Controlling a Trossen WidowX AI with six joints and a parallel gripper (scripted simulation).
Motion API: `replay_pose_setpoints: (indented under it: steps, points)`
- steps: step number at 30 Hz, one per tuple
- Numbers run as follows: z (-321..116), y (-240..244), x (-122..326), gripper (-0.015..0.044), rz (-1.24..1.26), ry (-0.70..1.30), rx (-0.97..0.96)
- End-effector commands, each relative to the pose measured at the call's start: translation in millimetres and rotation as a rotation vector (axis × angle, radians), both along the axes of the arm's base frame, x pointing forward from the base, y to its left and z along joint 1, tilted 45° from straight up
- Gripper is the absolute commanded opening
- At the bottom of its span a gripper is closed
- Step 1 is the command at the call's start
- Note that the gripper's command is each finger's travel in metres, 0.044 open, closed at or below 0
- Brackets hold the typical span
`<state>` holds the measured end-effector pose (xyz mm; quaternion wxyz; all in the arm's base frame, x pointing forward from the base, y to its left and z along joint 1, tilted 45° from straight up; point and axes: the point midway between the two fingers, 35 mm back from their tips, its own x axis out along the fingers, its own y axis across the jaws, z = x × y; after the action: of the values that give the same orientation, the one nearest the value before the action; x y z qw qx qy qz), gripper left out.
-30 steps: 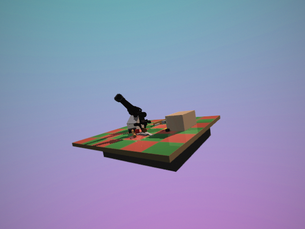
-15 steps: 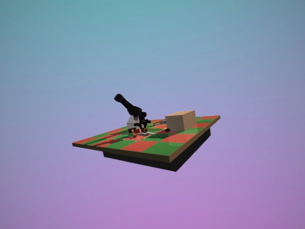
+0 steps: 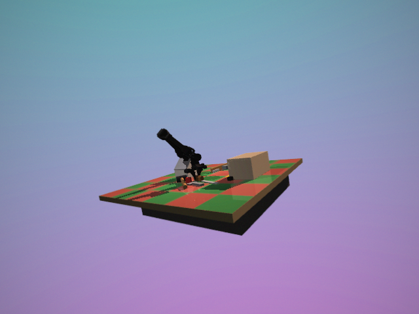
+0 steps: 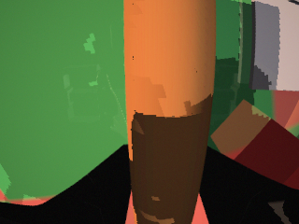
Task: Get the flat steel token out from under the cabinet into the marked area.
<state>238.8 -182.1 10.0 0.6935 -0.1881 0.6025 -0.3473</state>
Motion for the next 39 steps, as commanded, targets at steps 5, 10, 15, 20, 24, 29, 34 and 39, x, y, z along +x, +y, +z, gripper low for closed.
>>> replay_pose_setpoints:
  steps: [5,10,15,20,24,29,34,39]
  points:
    - [1.5,0.6,3.2,0.0,0.056,0.043,-0.003]
    - [1.5,0.6,3.2,0.0,0.083,0.071,-0.005]
    - [1.5,0.6,3.2,0.0,0.111,0.098,-0.006]
    - [1.4,0.7,3.2,0.0,0.139,0.126,-0.008]
    - [1.4,0.7,3.2,0.0,0.161,0.149,-0.009]
    - [1.4,0.7,3.3,0.0,0.189,0.177,-0.01]
    - [1.3,0.8,3.3,0.0,0.217,0.205,-0.012]
    - [1.3,0.8,3.3,0.0,0.245,0.233,-0.013]
